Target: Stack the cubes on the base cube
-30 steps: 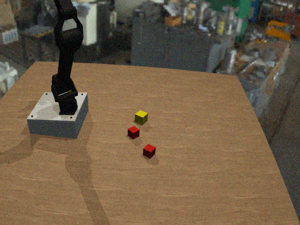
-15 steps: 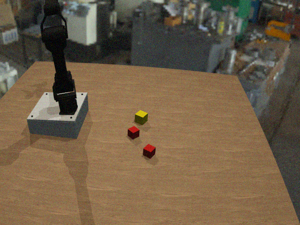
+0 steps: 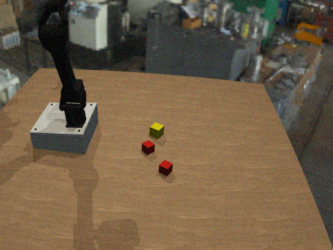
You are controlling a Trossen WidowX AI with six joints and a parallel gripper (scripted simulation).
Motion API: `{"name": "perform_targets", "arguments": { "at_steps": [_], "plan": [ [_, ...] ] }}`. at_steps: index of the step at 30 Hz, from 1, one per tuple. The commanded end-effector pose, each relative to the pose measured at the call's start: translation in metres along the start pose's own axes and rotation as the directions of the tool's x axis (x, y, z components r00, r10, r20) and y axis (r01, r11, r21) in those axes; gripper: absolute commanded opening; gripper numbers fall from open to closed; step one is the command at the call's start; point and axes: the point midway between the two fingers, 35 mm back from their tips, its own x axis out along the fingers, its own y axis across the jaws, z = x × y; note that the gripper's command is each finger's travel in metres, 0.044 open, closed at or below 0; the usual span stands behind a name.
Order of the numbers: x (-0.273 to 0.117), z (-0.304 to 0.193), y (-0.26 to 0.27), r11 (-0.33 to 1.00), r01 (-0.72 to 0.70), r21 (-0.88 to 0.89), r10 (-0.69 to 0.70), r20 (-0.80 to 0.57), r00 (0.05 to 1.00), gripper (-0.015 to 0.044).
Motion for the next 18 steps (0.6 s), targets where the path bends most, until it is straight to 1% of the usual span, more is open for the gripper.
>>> {"name": "perform_targets", "arguments": {
  "at_steps": [1,5,9,13,18],
  "plan": [
    [-0.017,-0.053,-0.055,0.984,0.177,-0.018,-0.178,-0.152,0.972,0.0265],
    [-0.044,-0.095,-0.099,0.947,0.317,-0.05,-0.318,-0.277,0.907,0.0265],
    [-0.081,-0.133,-0.138,0.894,0.439,-0.092,-0.438,-0.394,0.808,0.0265],
    [-0.126,-0.168,-0.17,0.828,0.542,-0.141,-0.532,-0.502,0.682,0.0265],
    [-0.193,-0.208,-0.199,0.736,0.644,-0.206,-0.607,-0.621,0.495,0.0265]
  ]
}}
